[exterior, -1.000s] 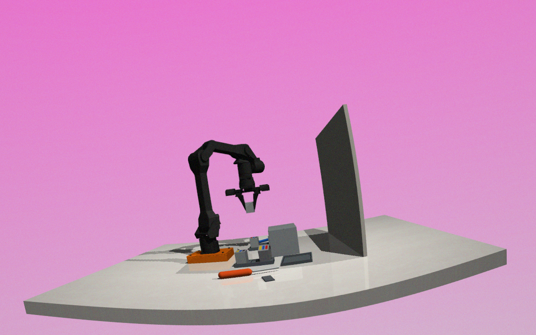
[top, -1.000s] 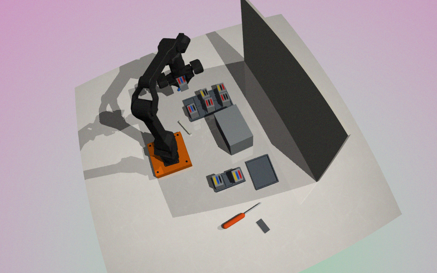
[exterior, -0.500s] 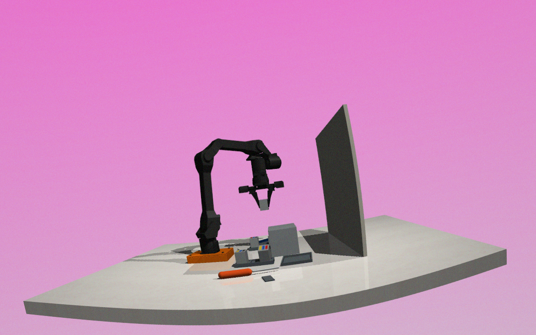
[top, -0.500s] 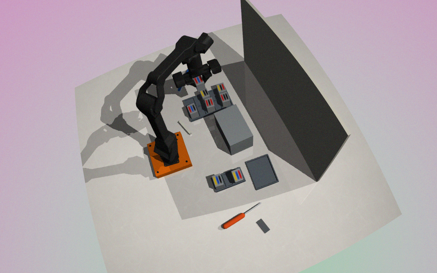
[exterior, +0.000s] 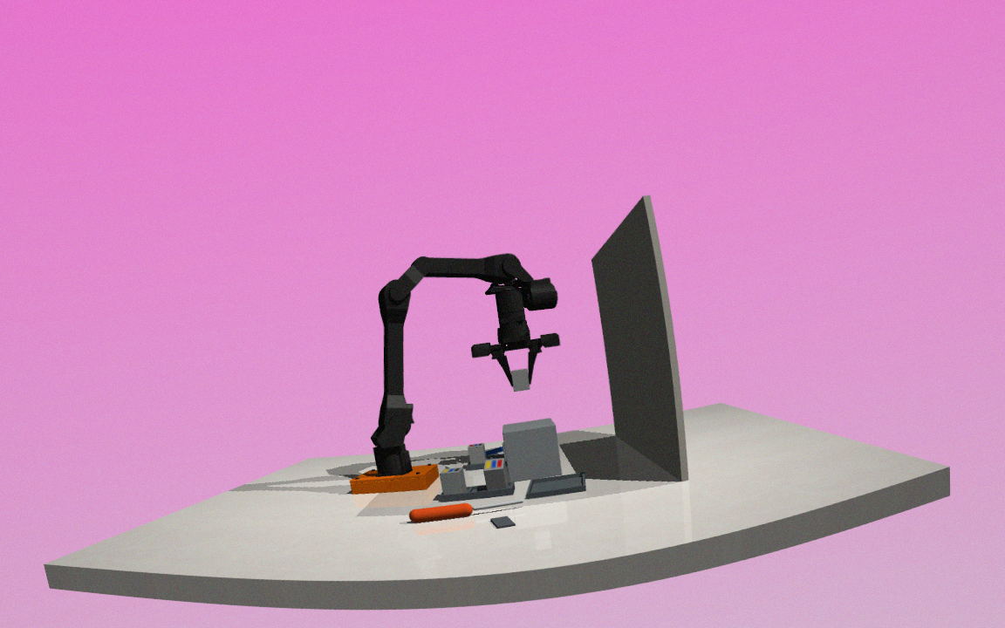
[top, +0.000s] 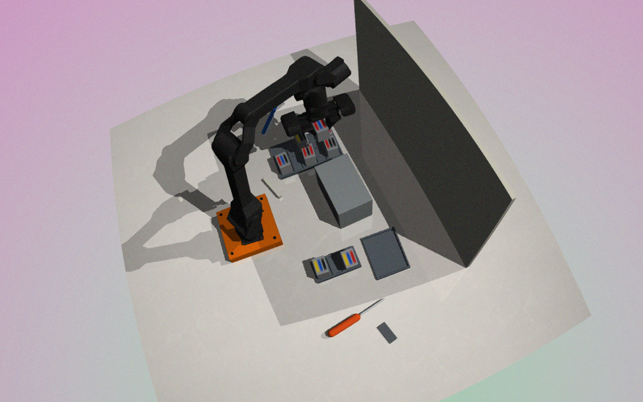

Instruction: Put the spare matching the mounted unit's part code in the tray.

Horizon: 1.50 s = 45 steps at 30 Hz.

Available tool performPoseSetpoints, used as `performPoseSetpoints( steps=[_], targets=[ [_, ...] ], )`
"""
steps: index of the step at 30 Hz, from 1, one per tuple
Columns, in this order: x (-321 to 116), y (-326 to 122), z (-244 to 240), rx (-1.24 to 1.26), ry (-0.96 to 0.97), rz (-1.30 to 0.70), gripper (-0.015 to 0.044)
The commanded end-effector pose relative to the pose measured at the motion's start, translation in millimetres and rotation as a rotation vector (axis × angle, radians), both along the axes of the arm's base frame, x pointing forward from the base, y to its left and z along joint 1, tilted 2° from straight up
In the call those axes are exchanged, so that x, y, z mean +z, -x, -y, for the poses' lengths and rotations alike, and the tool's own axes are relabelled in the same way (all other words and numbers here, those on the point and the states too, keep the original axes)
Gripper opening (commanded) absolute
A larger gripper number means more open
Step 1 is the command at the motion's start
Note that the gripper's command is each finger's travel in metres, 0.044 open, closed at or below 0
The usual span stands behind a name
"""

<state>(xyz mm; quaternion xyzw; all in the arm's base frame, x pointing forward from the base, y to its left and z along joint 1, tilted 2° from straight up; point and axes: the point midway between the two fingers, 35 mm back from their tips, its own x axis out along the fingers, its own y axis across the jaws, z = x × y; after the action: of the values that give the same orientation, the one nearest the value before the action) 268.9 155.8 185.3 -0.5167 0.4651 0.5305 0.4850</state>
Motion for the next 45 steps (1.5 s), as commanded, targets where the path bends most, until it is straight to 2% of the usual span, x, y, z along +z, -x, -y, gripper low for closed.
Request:
performPoseSetpoints(
  steps=[1,25,45],
  targets=[
    [2,-15,18,-0.006,0.005,0.007,0.0],
    [-1,-77,145,-0.022,0.02,0.013,0.0],
    [-7,-87,271,-0.009,0.035,0.011,0.0]
  ],
)
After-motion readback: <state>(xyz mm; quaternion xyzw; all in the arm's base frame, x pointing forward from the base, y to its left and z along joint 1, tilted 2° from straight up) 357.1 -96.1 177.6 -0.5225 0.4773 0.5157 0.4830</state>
